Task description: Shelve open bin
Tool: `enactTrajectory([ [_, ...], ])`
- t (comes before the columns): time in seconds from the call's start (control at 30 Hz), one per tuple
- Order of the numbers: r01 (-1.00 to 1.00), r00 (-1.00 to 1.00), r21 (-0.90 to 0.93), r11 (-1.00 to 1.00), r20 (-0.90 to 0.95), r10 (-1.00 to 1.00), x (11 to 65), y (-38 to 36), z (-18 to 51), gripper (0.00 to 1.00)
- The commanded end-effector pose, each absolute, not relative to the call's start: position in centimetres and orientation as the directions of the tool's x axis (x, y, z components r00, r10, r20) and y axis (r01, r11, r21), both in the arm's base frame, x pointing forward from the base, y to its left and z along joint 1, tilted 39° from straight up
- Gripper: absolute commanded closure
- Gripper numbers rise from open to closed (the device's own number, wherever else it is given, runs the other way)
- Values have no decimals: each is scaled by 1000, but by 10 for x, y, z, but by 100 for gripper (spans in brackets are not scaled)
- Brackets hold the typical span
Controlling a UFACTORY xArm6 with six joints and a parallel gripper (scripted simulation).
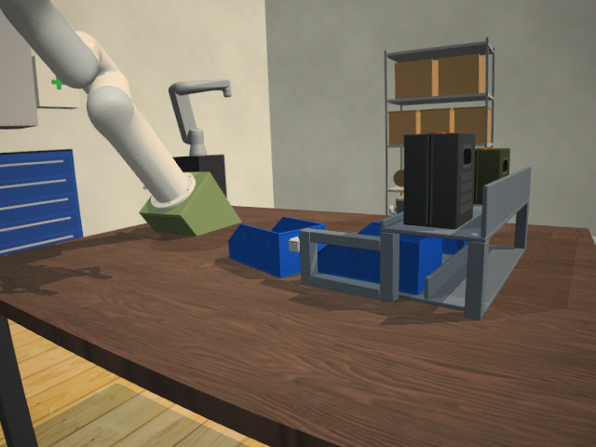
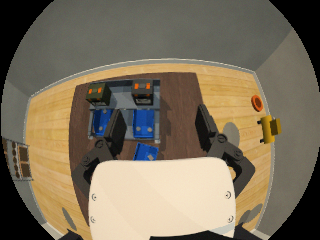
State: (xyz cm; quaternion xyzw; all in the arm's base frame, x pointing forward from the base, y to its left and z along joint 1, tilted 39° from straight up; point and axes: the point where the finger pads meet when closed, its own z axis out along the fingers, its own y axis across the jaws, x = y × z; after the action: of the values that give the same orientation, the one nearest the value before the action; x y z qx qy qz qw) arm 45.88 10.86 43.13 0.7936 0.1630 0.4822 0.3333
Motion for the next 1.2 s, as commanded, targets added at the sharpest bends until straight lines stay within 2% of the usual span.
enactTrajectory([
  [0.0, -70, 474, 682, -728, 665, 577, 459, 109, 432, 0],
  [0.2, -70, 474, 682, -728, 665, 577, 459, 109, 432, 0],
  [0.37, -70, 474, 681, -729, 665, 577, 453, 106, 383, 0],
  [0.77, -70, 474, 681, -729, 665, 577, 453, 106, 383, 0],
  [0.93, -70, 474, 681, -729, 665, 577, 447, 103, 334, 0],
  [1.17, -70, 474, 681, -729, 665, 577, 447, 103, 334, 0],
])
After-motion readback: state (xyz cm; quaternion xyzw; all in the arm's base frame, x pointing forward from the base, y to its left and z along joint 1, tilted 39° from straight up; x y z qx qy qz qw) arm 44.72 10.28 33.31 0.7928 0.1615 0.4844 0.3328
